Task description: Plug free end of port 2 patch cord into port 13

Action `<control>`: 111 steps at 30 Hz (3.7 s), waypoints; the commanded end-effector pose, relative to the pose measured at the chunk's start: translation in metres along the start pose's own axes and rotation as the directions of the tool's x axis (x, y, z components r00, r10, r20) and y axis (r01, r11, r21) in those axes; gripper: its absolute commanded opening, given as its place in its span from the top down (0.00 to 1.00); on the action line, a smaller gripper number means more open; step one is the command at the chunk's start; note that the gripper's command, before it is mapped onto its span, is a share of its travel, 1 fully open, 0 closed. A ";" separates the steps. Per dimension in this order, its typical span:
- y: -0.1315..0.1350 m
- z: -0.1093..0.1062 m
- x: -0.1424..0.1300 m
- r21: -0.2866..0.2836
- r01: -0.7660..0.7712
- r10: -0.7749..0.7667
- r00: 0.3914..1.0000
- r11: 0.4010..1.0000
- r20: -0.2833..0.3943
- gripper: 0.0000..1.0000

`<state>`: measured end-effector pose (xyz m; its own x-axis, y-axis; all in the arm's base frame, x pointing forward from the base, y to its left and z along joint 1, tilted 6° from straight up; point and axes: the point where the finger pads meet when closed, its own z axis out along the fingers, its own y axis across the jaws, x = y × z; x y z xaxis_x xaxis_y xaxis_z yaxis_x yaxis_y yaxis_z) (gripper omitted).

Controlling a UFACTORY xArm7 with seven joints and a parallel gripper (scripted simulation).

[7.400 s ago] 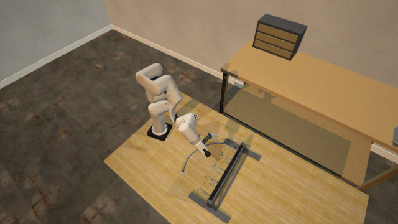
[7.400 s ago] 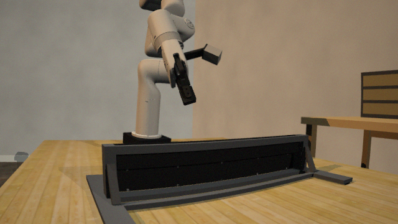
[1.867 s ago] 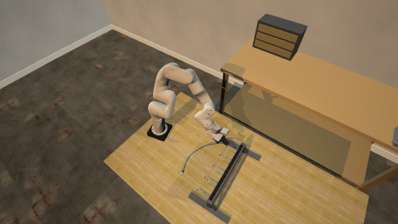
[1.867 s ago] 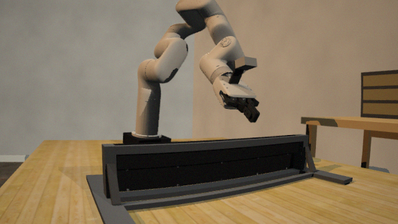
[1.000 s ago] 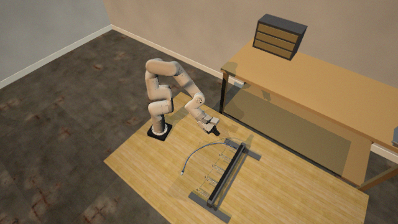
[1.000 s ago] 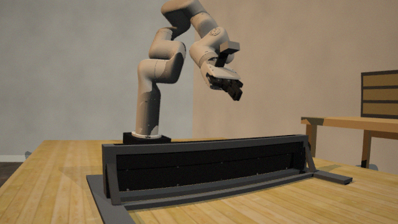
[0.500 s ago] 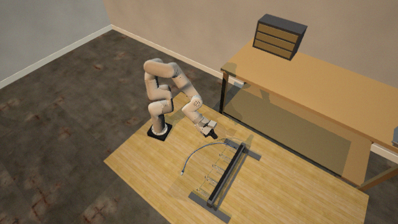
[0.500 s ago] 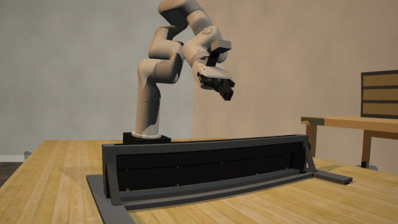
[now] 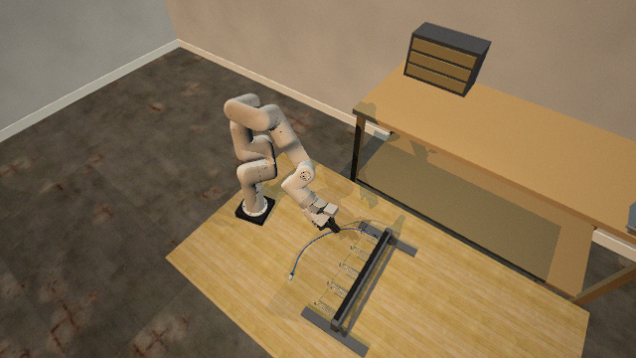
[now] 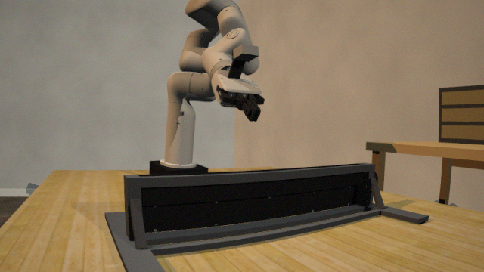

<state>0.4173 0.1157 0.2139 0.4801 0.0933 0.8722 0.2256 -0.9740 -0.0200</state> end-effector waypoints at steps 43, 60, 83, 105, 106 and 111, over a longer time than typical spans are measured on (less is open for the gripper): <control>0.007 0.099 0.002 0.004 0.001 -0.001 1.000 1.000 -0.002 1.00; 0.007 0.138 0.003 0.004 0.001 -0.001 1.000 1.000 -0.003 1.00; 0.007 0.140 0.003 0.004 0.001 -0.001 1.000 1.000 -0.002 1.00; 0.007 0.140 0.003 0.004 0.001 -0.001 1.000 1.000 -0.002 1.00; 0.007 0.140 0.003 0.004 0.001 -0.001 1.000 1.000 -0.002 1.00; 0.007 0.140 0.003 0.004 0.001 -0.001 1.000 1.000 -0.002 1.00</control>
<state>0.5381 0.1380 0.1460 0.4808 0.0934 0.8719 0.2293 -0.9731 -0.0222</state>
